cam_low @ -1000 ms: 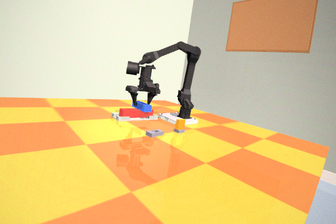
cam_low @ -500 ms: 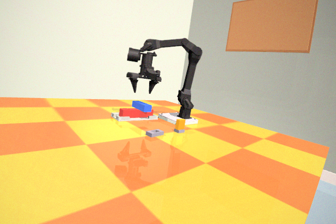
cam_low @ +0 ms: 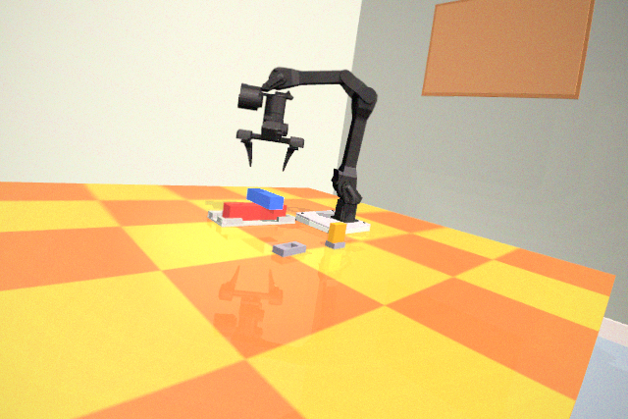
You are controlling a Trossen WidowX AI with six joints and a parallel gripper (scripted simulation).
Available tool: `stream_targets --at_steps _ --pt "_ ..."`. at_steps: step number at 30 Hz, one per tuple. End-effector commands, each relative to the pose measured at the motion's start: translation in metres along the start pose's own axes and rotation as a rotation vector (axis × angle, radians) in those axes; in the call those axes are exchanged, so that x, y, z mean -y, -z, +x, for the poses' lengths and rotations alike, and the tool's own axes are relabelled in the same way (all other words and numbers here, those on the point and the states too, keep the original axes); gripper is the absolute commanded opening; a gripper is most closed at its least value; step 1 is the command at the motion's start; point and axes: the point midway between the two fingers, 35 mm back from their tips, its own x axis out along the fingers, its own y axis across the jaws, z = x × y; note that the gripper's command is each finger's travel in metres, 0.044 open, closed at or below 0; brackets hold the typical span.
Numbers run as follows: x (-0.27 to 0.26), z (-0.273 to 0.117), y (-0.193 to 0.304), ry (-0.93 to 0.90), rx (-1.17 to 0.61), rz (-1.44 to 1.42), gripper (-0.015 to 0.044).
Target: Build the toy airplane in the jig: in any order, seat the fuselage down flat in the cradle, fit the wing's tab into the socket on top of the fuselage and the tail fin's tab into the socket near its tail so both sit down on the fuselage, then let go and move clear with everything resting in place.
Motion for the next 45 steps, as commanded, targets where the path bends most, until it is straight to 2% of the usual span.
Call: stream_targets --at_steps 1,6,19,23,35,45 --pt "0.000 0.000 0.000 -0.002 0.000 0.489 0.0440" --pt "0.001 0.001 0.000 -0.002 0.000 0.894 0.0440" --pt "0.001 0.001 0.000 -0.002 0.000 0.909 0.0440" --pt "-0.008 0.001 -0.030 -0.003 0.000 0.909 0.0440" --pt "-0.093 0.000 -0.143 -0.011 0.003 0.909 0.0440" --pt "-0.189 -0.001 -0.183 -0.023 0.007 0.910 0.0440"
